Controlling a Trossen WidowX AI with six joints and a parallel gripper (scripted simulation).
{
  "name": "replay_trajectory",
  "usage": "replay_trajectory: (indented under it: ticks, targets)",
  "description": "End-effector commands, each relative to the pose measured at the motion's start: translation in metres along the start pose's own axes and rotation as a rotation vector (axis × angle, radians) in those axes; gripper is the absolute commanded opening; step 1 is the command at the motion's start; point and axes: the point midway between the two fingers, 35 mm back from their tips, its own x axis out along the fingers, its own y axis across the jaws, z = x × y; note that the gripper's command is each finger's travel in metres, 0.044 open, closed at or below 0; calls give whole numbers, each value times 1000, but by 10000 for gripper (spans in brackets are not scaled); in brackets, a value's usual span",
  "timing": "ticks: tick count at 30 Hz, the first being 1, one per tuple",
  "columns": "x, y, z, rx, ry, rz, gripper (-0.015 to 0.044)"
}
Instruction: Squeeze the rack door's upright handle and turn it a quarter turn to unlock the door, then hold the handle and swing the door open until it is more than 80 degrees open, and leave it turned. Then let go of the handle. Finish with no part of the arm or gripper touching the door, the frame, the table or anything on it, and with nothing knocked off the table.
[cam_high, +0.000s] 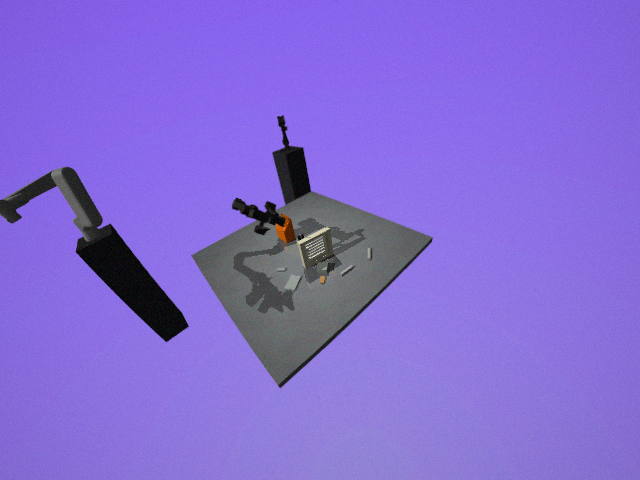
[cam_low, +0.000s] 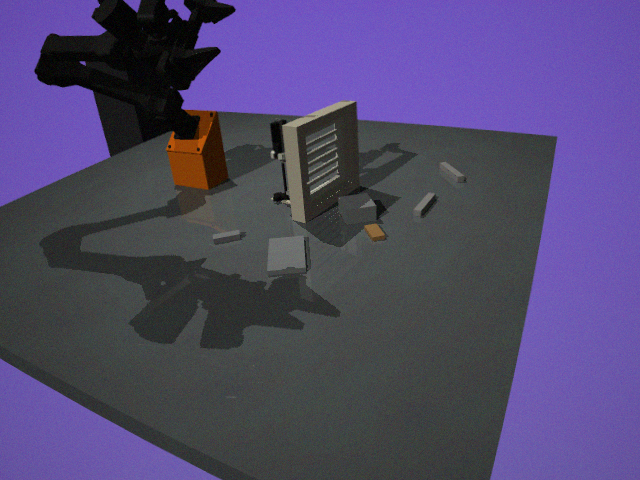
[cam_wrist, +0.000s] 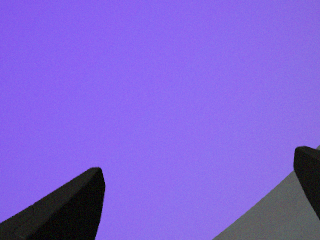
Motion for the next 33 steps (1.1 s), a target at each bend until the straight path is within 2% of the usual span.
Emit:
replay_trajectory:
  ticks: [1, 4, 5, 18, 33]
  targets:
    - [1, 0, -1, 2, 5, 0, 374]
    - [8, 2, -12, 27, 73, -4, 295]
    - [11, 3, -17, 37, 102, -6, 286]
    - [37, 13, -84, 121, 484, -88, 286]
    - [35, 19, -153, 95, 893, -258, 286]
